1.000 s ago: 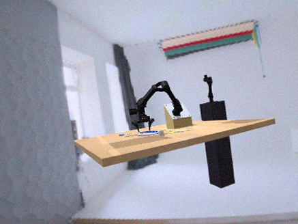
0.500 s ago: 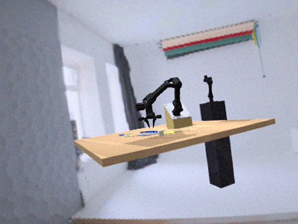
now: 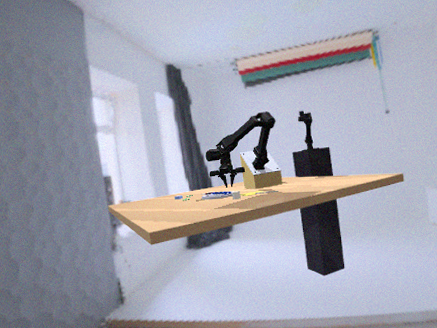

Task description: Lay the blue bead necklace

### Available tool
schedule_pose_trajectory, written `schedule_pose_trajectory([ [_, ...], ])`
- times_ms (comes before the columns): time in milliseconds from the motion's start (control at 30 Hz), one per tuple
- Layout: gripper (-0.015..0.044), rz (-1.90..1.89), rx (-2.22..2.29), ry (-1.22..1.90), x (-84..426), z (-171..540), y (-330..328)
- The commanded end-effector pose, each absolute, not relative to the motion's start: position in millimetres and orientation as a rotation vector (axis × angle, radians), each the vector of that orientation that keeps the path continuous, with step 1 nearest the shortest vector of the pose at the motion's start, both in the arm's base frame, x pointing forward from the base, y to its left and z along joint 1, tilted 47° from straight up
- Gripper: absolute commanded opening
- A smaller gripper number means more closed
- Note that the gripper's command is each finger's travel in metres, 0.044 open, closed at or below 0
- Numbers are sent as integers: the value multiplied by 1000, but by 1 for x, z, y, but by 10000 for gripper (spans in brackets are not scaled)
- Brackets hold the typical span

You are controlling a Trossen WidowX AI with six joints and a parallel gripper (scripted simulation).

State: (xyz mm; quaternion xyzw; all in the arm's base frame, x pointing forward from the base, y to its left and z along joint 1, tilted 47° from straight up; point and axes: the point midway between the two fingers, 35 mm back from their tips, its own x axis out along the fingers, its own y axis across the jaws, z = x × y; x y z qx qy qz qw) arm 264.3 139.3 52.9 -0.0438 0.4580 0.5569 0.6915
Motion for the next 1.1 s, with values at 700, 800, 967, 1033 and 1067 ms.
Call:
schedule_pose_trajectory([
  [700, 120, 1247, -91, 1028, 261, 33, 161],
  [800, 120, 1248, -90, 1029, 261, 32, 163],
  [967, 41, 1252, -91, 1023, 261, 34, 163],
  [1033, 0, 1252, -91, 1023, 261, 34, 163],
  [1067, 0, 1252, -91, 1023, 261, 34, 163],
])
